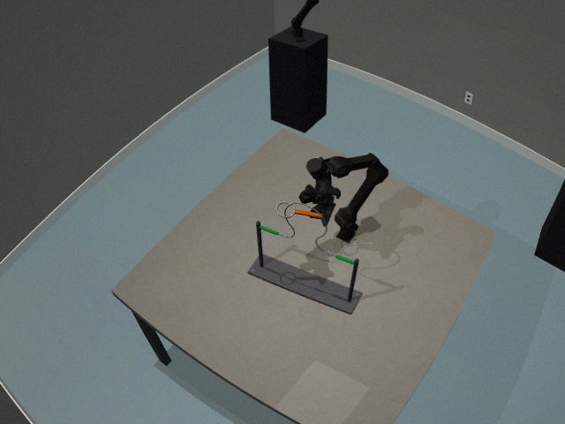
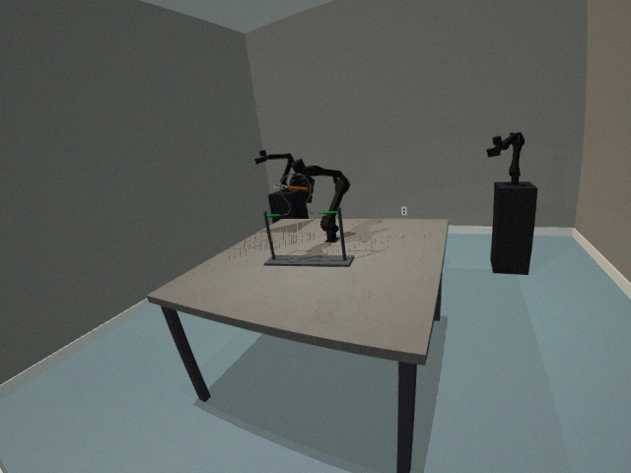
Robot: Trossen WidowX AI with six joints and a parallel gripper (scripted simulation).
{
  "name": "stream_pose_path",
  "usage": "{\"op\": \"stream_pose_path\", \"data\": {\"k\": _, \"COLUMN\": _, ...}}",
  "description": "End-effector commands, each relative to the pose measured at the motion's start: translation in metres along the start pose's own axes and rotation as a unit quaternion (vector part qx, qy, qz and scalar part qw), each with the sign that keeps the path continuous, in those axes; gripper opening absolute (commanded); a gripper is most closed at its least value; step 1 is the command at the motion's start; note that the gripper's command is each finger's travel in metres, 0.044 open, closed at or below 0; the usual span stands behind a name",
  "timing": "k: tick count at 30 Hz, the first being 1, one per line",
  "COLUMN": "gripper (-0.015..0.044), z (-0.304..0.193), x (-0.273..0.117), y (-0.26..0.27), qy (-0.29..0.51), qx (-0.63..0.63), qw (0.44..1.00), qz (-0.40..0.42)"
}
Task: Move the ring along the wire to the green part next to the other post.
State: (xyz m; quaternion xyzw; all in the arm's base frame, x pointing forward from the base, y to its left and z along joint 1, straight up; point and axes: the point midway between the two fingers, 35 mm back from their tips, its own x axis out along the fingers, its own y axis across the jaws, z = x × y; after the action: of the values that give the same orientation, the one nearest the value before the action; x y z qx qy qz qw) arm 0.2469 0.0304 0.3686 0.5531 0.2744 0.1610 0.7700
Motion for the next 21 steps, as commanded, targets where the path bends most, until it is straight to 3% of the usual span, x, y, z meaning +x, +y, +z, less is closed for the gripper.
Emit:
{"op": "stream_pose_path", "data": {"k": 1, "gripper": -0.0150, "z": 0.000, "x": 0.000, "y": -0.002, "qy": -0.004, "qx": -0.029, "qw": 0.999, "qz": -0.015}}
{"op": "stream_pose_path", "data": {"k": 21, "gripper": -0.0150, "z": 0.002, "x": 0.001, "y": -0.014, "qy": -0.019, "qx": -0.139, "qw": 0.987, "qz": -0.079}}
